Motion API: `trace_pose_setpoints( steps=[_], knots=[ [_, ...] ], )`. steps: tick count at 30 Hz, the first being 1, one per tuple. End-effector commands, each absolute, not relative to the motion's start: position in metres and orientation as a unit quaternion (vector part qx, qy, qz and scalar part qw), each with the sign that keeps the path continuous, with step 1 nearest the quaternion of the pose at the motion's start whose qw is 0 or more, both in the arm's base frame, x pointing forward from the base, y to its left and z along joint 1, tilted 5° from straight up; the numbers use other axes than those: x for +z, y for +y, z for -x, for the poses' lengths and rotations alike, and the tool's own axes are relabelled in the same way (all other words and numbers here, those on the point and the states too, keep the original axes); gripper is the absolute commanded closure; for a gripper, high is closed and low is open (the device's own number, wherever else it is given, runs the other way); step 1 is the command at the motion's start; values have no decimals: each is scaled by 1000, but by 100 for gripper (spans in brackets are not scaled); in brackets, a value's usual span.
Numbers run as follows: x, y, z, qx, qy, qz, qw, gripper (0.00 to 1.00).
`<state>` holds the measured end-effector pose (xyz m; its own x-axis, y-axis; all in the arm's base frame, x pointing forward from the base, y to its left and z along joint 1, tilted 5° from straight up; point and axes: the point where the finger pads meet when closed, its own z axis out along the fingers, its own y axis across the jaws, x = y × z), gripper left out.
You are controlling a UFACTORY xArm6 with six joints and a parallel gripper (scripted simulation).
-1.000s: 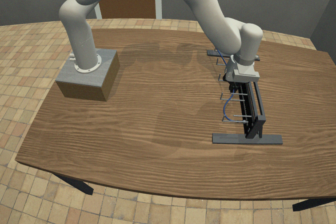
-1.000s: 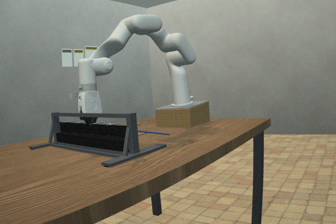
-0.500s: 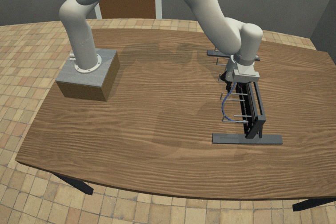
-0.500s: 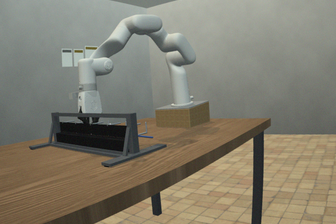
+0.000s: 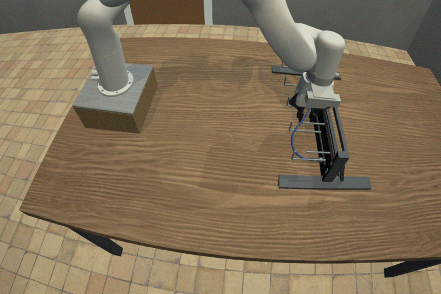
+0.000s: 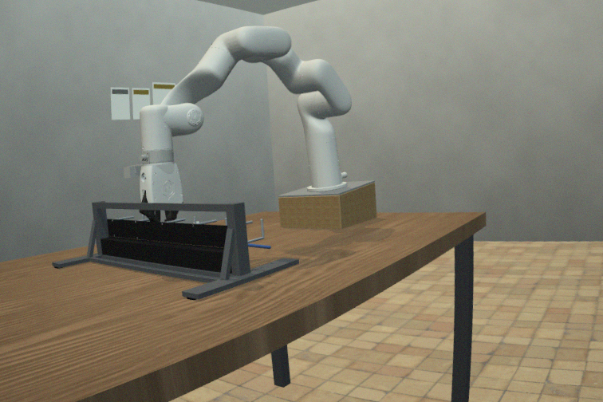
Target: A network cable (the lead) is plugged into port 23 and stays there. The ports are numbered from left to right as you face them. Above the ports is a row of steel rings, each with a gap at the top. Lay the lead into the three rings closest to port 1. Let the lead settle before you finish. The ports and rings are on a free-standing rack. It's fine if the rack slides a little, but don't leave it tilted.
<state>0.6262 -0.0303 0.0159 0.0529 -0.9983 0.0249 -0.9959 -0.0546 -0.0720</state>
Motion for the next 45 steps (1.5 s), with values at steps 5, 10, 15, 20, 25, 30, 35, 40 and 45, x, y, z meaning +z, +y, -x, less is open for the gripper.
trace_pose_setpoints(
  steps=[5,10,15,20,25,30,35,40,45],
  knots=[
    [18,-30,-628,-36,687,725,19,67],
    [18,-30,-628,-36,687,725,19,67],
    [19,-30,-628,-36,687,725,19,67],
    [22,-30,-628,-36,687,725,19,67],
    [27,-30,-627,-36,687,725,19,67],
    [39,-30,-626,-36,687,725,19,67],
    [57,-30,-625,-36,687,725,19,67],
    [69,-29,-624,-36,687,725,19,67],
    [87,-29,-623,-36,687,725,19,67]
  ],
)
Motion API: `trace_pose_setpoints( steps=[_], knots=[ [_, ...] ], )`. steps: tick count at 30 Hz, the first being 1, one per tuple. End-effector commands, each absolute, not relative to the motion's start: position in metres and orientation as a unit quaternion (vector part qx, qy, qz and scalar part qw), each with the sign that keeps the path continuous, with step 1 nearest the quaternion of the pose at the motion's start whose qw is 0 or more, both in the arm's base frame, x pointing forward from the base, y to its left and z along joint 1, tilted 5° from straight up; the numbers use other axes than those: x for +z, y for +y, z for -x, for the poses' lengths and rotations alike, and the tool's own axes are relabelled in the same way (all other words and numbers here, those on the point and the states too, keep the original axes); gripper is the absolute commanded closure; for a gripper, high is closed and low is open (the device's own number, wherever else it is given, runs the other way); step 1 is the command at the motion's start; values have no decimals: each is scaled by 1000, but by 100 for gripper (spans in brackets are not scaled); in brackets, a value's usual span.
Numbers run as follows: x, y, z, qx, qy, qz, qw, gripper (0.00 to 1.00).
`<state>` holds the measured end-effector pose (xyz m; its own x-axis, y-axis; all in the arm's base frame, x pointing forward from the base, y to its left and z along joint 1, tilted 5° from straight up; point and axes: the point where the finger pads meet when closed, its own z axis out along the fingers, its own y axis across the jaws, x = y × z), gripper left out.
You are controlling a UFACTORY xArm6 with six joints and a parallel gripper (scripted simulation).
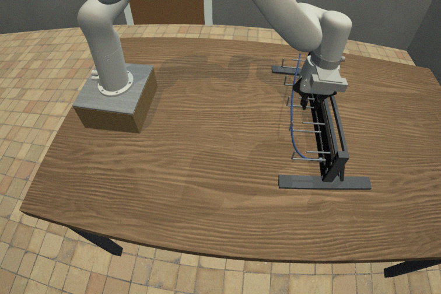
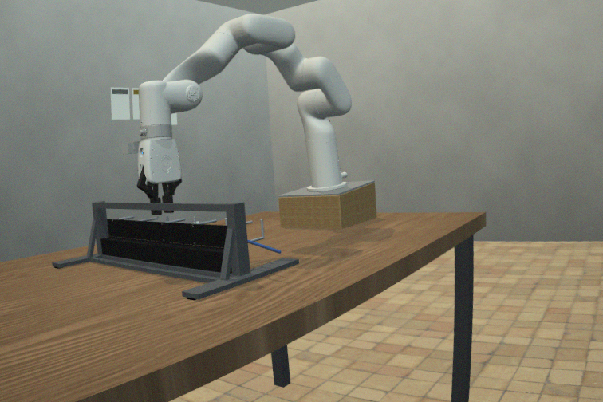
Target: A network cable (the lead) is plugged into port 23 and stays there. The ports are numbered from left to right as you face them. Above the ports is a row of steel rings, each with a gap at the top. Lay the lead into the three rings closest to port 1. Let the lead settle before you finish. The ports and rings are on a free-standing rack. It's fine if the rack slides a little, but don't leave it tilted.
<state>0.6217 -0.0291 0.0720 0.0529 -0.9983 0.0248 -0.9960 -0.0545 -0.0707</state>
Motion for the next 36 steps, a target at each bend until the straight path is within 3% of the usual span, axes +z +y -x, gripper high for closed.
trace_pose_setpoints(
  steps=[1,18,19,36],
  knots=[
    [90,-29,-622,-36,687,725,19,67],
    [108,-28,-621,-36,687,725,19,67],
    [108,-28,-621,-36,687,725,19,100],
    [108,-28,-621,-36,687,725,19,100]
  ],
)
